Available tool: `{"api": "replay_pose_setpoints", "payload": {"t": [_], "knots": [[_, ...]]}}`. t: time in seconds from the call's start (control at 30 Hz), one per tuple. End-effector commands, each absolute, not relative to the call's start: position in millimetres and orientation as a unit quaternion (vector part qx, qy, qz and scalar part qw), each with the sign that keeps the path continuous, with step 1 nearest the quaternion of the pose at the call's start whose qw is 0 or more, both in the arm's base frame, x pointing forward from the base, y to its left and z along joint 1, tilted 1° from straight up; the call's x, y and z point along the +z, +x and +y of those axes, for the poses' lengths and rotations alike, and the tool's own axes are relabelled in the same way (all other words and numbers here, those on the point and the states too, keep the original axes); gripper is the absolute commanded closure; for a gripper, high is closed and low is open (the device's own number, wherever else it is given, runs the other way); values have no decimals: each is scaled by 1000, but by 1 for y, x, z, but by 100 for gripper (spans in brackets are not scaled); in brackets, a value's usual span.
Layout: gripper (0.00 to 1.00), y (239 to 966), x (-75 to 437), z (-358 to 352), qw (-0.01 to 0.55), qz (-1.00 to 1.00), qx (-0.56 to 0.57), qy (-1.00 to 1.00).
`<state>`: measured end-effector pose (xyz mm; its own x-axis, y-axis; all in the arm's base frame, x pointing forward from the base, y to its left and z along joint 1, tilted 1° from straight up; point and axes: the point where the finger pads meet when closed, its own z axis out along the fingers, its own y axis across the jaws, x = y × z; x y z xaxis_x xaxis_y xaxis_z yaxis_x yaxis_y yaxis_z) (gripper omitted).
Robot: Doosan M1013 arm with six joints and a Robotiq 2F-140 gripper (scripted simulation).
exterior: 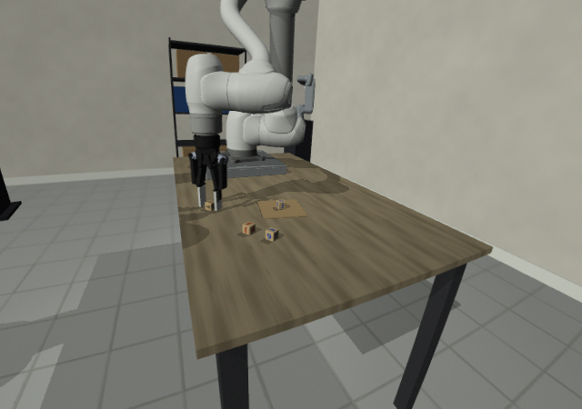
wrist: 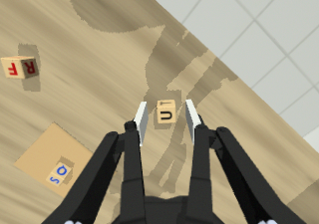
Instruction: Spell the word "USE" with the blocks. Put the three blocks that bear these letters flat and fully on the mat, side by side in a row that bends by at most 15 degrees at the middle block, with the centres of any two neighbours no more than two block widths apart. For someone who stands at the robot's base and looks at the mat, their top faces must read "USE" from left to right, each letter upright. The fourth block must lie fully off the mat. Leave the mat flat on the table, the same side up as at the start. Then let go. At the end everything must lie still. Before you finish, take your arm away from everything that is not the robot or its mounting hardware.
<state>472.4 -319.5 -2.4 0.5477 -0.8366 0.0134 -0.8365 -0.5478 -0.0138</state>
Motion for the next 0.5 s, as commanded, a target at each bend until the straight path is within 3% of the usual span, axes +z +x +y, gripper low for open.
{"api": "replay_pose_setpoints", "payload": {"t": [0.0, 0.27, 0.3, 0.47], "knots": [[63, 469, -5, -319, 4, 476, -9, -880], [63, 469, -5, -319, 4, 476, -9, -880], [75, 469, -5, -319, 4, 476, -9, -880], [75, 469, -5, -319, 4, 476, -9, -880]]}}
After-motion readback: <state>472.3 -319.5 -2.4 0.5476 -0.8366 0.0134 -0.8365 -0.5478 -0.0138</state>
